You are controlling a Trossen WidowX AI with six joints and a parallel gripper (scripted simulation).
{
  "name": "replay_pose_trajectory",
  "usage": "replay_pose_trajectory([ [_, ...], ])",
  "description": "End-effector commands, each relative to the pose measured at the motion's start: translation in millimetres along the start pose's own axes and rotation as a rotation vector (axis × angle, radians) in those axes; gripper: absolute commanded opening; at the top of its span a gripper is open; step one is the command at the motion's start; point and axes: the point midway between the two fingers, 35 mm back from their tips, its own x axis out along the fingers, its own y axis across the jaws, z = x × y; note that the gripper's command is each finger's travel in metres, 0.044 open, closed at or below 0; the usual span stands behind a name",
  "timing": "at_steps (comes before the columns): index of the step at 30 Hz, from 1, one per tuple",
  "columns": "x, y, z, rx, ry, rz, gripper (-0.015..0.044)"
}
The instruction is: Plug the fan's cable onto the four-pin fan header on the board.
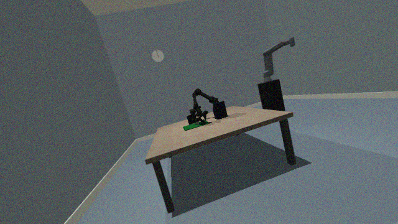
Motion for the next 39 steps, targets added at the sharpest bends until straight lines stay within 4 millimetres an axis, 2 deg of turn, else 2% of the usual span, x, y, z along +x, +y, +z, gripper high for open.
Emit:
replay_pose_trajectory([
  [1,-2,5,3,-0.005,0.055,-0.017,0.0205],
  [17,-28,6,11,0.033,0.257,-0.196,0.0205],
  [36,-72,7,31,0.048,0.389,-0.499,0.0205],
  [38,-75,8,32,0.048,0.392,-0.515,0.0205],
  [39,-69,8,28,0.044,0.393,-0.481,0.0205],
])
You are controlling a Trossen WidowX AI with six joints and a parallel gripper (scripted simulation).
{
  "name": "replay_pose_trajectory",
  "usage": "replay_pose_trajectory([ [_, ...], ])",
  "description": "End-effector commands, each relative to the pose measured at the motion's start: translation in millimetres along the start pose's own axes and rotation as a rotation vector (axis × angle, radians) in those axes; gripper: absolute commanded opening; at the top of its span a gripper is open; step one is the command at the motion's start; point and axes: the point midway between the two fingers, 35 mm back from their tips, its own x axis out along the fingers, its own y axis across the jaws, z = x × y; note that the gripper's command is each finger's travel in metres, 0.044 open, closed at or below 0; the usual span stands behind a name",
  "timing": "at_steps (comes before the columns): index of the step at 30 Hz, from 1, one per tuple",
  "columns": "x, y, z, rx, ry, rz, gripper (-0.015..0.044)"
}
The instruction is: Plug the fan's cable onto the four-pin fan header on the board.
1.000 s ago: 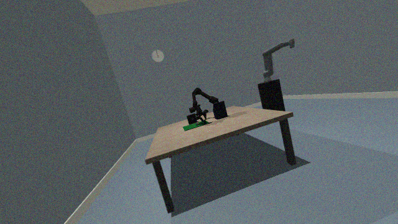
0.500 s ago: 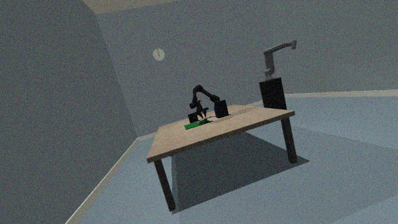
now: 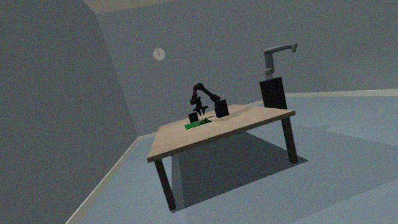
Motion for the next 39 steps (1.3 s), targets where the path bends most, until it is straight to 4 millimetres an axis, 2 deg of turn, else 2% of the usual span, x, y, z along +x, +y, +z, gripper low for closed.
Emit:
replay_pose_trajectory([
  [1,1,0,0,-0.001,0.001,0.006,0.0205],
  [4,1,0,0,-0.001,0.001,0.006,0.0284],
  [6,-1,0,1,0.060,0.001,0.002,0.0336],
  [10,-11,7,7,0.389,-0.003,0.002,0.0440],
  [27,-55,41,25,1.844,-0.014,0.001,0.0440],
  [39,-74,58,29,2.495,-0.025,-0.002,0.0440],
])
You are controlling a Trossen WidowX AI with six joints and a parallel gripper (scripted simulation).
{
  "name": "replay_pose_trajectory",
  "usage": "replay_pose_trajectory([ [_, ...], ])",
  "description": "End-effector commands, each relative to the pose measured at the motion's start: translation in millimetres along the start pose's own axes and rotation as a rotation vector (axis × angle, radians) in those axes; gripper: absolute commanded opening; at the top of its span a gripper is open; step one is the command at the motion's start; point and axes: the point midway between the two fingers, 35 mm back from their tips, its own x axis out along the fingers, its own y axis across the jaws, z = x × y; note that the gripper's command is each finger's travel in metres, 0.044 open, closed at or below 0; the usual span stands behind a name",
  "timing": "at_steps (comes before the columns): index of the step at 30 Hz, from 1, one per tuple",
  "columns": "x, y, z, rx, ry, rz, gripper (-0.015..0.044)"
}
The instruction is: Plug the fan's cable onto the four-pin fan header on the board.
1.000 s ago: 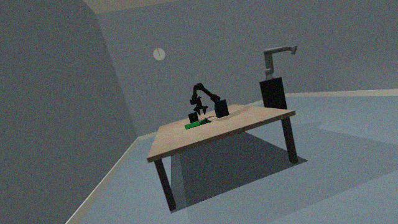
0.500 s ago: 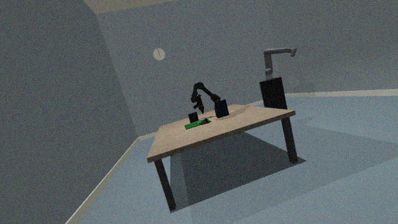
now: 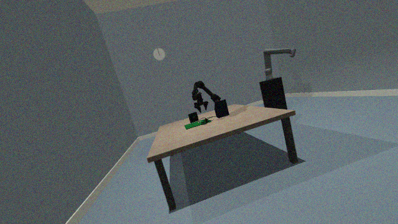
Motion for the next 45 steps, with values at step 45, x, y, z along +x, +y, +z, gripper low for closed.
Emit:
replay_pose_trajectory([
  [45,96,11,-18,0.682,0.006,0.024,0.0440],
])
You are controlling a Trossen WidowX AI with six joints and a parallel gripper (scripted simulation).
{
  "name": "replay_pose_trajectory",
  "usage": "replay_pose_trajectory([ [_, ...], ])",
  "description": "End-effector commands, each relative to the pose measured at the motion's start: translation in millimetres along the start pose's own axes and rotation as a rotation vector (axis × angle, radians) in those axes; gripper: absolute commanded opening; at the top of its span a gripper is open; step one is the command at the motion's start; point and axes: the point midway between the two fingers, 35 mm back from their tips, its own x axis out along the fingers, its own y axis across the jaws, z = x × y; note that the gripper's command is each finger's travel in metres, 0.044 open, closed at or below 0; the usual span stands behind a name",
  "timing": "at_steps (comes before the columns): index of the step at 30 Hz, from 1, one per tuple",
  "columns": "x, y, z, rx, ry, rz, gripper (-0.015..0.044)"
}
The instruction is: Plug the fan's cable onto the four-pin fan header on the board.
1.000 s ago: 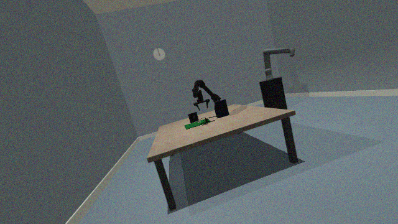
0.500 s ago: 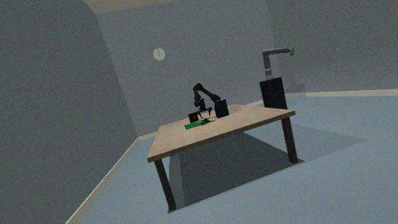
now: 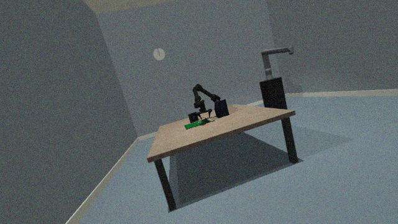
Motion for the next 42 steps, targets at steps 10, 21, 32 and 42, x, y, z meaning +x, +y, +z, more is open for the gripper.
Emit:
replay_pose_trajectory([
  [10,21,-2,2,-0.007,-0.007,0.000,0.0440],
  [21,30,-1,2,0.000,-0.004,-0.002,0.0387],
  [32,30,-1,2,0.000,-0.004,-0.002,0.0099],
  [42,-9,-1,0,-0.005,-0.004,0.000,0.0000],
])
